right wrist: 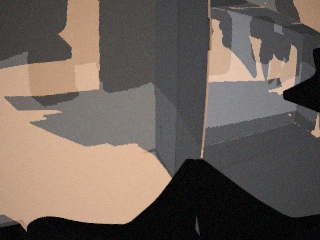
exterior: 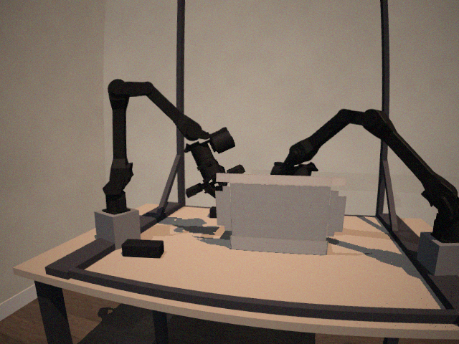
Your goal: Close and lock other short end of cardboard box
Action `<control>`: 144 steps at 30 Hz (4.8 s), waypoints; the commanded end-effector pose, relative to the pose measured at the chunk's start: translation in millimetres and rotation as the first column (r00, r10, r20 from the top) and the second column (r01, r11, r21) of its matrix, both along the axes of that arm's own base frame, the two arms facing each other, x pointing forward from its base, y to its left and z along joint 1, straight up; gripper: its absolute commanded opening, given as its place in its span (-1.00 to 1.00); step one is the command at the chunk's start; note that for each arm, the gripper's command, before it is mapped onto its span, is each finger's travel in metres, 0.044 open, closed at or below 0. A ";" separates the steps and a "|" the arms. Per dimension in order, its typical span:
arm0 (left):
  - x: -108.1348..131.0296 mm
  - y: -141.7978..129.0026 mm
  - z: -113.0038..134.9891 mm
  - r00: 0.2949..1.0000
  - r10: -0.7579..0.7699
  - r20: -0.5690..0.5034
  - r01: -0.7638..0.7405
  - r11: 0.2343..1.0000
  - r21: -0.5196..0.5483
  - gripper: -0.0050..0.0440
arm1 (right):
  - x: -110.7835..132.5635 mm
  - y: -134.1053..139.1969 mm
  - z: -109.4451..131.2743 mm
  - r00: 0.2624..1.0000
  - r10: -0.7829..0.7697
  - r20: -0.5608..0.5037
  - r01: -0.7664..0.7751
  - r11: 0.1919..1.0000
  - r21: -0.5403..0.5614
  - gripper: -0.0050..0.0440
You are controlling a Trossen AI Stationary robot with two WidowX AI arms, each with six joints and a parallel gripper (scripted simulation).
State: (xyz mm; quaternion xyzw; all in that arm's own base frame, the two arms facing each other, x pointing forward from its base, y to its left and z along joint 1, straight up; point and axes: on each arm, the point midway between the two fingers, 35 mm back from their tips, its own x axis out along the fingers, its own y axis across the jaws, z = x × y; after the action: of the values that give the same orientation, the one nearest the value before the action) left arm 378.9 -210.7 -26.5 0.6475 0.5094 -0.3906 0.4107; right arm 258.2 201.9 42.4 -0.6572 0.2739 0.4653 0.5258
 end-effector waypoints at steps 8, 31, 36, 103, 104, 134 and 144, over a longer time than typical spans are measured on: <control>-3.1 -5.7 45.5 0.999 0.001 0.051 0.002 0.999 -0.043 -0.38 | 2.1 1.8 6.8 1.000 -0.003 0.016 0.003 1.000 0.014 -0.80; -68.8 -74.9 50.2 0.267 -0.958 -0.107 0.959 0.275 -0.072 -0.55 | 0.9 -0.8 -2.7 0.993 -0.005 -0.121 0.001 0.999 -0.034 -0.80; -83.6 -85.2 51.1 0.025 -0.992 -0.120 0.997 0.033 -0.065 -0.55 | 0.4 -1.5 -4.3 0.989 -0.008 -0.147 0.002 0.999 -0.042 -0.80; -82.8 -84.5 -4.2 0.019 -0.992 -0.121 0.997 0.027 -0.065 -0.78 | 0.5 -1.6 -4.3 0.989 -0.008 -0.148 0.002 0.999 -0.042 -0.80; -82.8 -84.5 -4.2 0.019 -0.992 -0.121 0.997 0.027 -0.065 -0.78 | 0.5 -1.6 -4.3 0.989 -0.008 -0.148 0.002 0.999 -0.042 -0.80; -82.8 -84.5 -4.2 0.020 -0.992 -0.121 0.997 0.028 -0.065 -0.78 | -3.2 3.7 -22.6 0.989 -0.008 -0.148 0.002 0.999 -0.042 -0.80; -82.8 -84.5 -4.2 0.020 -0.992 -0.121 0.997 0.028 -0.065 -0.78 | -3.2 3.7 -22.6 0.989 -0.008 -0.148 0.002 0.999 -0.042 -0.80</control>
State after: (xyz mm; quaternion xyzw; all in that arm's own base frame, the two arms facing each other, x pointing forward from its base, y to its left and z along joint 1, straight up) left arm 292.5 -290.9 -40.1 0.7937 -0.0460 -0.6057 -0.0329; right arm 252.4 203.4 15.1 -0.6305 0.3293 0.5091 0.4846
